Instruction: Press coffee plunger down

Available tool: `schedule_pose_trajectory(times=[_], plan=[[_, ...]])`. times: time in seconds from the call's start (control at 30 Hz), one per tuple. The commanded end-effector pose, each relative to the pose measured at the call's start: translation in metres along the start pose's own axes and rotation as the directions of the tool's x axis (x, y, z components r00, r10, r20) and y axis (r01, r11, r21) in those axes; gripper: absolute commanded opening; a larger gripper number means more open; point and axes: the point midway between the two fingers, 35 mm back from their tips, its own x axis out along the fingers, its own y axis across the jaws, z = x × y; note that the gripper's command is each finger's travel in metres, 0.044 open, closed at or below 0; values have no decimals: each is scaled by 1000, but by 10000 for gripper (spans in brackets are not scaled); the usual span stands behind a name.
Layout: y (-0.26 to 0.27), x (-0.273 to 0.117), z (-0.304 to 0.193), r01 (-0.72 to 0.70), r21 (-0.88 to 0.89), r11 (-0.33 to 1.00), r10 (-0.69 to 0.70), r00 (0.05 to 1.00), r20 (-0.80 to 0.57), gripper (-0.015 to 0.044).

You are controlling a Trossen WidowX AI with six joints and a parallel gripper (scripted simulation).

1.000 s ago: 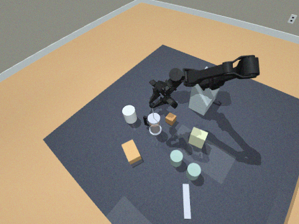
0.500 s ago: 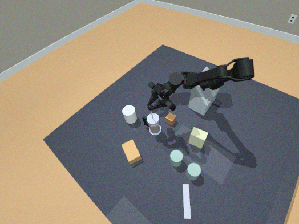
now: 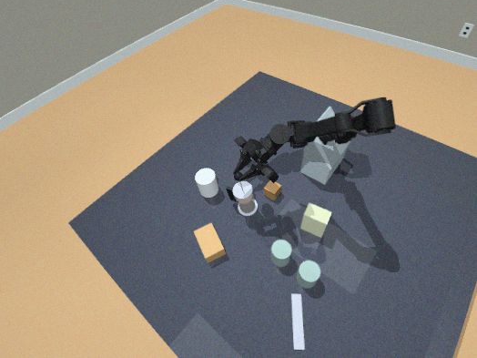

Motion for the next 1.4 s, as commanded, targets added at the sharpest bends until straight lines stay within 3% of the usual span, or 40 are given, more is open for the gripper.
schedule_pose_trajectory(times=[0.0,0.73,1.37], plan=[[-1,5,-25,4,25,1000,-2,998,-61,120],[1,29,-52,-3,29,1000,5,998,-57,120],[0,38,-46,-4,29,1000,6,998,-56,120]])
